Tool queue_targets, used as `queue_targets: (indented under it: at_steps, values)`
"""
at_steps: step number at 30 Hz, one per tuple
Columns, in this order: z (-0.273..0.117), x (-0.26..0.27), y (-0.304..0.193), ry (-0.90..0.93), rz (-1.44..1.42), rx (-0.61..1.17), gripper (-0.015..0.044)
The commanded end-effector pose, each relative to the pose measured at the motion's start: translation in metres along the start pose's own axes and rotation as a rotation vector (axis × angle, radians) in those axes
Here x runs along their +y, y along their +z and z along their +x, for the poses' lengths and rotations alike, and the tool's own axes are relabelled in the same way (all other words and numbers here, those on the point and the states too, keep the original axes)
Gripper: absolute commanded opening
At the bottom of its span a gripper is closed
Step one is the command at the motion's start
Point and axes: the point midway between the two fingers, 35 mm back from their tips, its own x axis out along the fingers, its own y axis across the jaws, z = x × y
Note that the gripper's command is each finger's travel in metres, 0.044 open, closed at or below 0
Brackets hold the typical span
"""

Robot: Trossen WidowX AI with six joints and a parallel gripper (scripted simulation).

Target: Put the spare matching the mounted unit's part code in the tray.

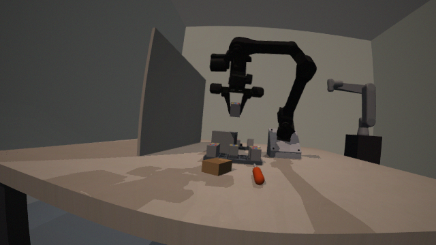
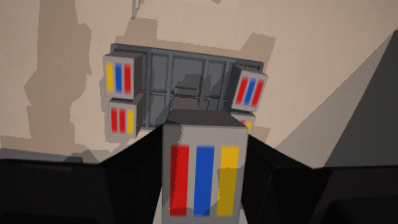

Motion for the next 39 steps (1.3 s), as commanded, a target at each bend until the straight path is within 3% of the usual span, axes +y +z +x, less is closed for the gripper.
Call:
queue_targets:
  at_steps: [1, 23, 39]
  values:
    - [-0.004, -0.007, -0.004, -0.004, -0.004, 0.000, 0.0000]
    - [-0.018, -0.077, -0.117, -0.014, 0.057, 0.066, 0.0000]
    - [-0.023, -0.097, -0.219, -0.005, 0.117, 0.085, 0.0000]
